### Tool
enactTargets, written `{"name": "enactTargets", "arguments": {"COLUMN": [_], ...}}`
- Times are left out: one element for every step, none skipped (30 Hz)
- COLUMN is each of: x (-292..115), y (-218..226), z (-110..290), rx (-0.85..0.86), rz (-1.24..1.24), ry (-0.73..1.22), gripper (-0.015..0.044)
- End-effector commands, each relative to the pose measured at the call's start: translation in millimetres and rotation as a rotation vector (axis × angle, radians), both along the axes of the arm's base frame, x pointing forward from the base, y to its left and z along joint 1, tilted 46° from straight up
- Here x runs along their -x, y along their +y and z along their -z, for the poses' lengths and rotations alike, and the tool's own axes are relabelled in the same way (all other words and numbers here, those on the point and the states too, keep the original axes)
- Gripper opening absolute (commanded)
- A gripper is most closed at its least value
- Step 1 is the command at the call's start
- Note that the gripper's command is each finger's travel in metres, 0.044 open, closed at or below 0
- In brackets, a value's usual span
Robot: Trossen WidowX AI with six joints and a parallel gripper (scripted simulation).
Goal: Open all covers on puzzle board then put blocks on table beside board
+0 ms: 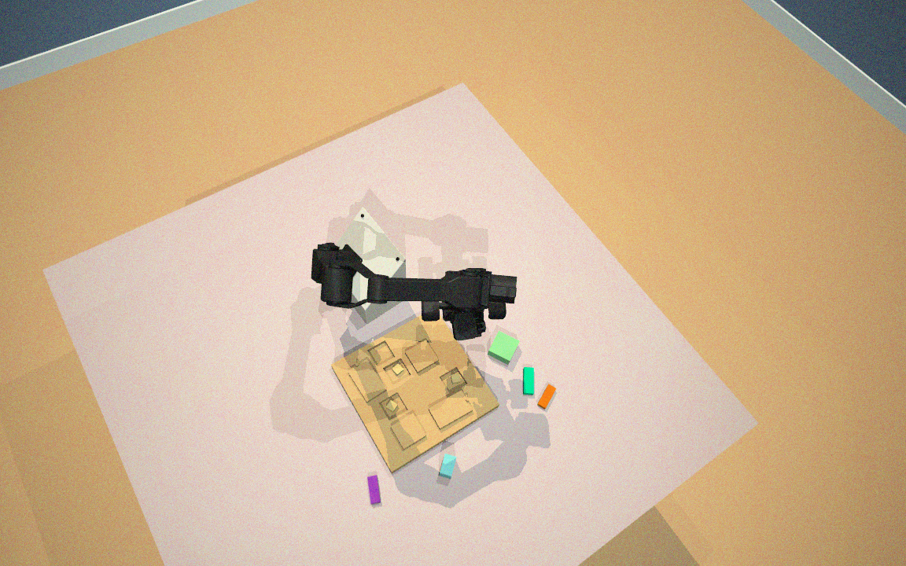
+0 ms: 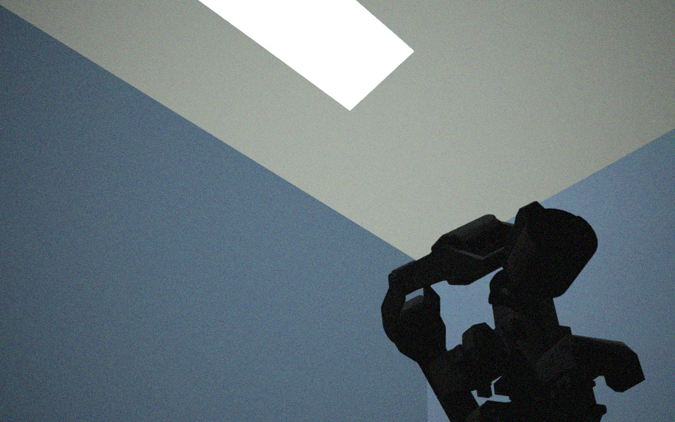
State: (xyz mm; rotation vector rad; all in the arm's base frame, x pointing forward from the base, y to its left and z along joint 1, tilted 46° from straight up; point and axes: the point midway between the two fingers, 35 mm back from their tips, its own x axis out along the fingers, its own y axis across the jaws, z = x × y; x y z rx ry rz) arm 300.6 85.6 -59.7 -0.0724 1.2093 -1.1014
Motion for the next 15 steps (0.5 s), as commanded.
{"name": "enactTargets", "arguments": {"x": [-2.0, -2.2, -2.4, -2.5, -2.6, -2.7, -2.7, -2.6, -2.5, -2.4, -2.2, -2.0, -1.8, -1.6, -1.5], "y": [12.3, 14.6, 16.8, 19.1, 21.3, 23.5, 25.6, 27.8, 29.9, 31.7, 33.5, 35.3, 36.9, 38.2, 38.9], "z": [13.9, 17.1, 20.4, 23.7, 27.0, 30.3, 33.6, 37.0, 40.4, 43.3, 46.2, 49.2, 52.0, 54.1, 55.4], "rx": [-0.003, -0.003, -0.003, -0.002, -0.002, -0.001, -0.001, -0.001, 0.000, 0.000, 0.001, 0.001, 0.002, 0.002, 0.002], "rz": [0.002, 0.002, 0.002, 0.003, 0.003, 0.003, 0.003, 0.003, 0.004, 0.004, 0.004, 0.004, 0.004, 0.004, 0.004], "ry": [-0.007, -0.007, -0.007, -0.007, -0.007, -0.007, -0.007, -0.008, -0.008, -0.008, -0.008, -0.008, -0.008, -0.008, -0.008], "gripper": [0.0080, 0.0080, 0.0080, 0.0080, 0.0080, 0.0080, 0.0080, 0.0080, 0.0080, 0.0080, 0.0080, 0.0080, 0.0080, 0.0080, 0.0080]}}
